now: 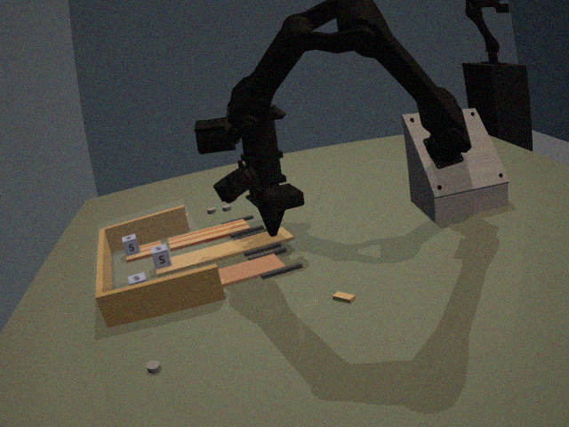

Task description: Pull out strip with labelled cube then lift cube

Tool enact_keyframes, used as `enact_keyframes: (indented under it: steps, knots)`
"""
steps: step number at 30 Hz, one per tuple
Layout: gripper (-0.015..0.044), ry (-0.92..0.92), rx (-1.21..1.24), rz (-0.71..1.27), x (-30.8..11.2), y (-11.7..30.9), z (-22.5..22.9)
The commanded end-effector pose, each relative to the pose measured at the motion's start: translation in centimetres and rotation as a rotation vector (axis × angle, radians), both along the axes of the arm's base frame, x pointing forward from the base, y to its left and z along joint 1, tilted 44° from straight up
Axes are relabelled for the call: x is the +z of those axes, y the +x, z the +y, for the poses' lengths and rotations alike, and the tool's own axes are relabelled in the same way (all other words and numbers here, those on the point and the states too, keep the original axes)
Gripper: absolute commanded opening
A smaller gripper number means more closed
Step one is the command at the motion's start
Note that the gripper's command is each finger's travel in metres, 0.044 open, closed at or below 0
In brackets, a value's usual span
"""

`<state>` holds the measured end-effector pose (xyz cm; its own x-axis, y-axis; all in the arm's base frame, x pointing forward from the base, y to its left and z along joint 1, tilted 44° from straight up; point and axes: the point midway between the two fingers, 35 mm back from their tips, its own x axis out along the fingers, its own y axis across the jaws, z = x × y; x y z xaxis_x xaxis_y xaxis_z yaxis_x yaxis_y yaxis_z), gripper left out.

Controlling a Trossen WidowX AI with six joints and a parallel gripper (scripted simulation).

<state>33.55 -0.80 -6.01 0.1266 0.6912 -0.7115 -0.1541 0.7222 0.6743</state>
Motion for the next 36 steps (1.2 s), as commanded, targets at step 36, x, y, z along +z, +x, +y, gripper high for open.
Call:
enact_keyframes:
  steps: [36]
  knots:
    - [0.0000, -0.005, 0.011, 0.025, -1.6, -6.5, 0.1]
